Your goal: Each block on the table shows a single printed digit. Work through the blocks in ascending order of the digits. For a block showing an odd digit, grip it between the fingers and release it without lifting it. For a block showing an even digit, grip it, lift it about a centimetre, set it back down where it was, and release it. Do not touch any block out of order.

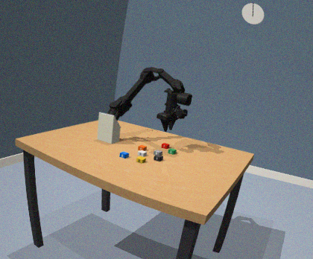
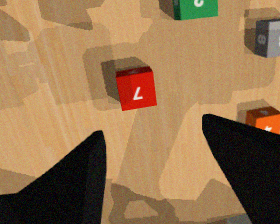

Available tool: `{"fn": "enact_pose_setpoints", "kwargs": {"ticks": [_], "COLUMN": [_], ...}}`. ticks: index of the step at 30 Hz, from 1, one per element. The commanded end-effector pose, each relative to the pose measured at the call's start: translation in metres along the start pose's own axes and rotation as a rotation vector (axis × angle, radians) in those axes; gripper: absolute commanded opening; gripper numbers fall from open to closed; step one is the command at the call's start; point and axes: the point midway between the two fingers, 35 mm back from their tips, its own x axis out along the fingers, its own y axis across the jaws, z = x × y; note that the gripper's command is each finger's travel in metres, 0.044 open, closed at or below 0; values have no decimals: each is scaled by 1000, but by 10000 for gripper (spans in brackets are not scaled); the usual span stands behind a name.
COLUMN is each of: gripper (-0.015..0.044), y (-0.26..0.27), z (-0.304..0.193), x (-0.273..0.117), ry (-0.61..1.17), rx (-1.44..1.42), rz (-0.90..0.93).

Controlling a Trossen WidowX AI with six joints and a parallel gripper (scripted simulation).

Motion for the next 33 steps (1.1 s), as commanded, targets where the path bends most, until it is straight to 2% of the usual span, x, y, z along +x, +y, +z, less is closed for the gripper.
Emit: {"fn": "enact_pose_setpoints", "kwargs": {"ticks": [1, 3, 12, 21, 29, 31, 33], "gripper": [164, 120, 120, 120, 120, 172, 225], "y": [3, 3, 0, -130, -140, -141, -142], "z": [-2, -2, -1, 32, 32, 34, 36], "x": [-29, -29, -29, -30, -30, -19, 11], "ry": [-9, -9, -10, -11, -11, -12, -12], "rx": [-11, -11, -11, -12, -13, -13, -13], "rz": [0, 0, -1, -9, -7, -8, -8]}}
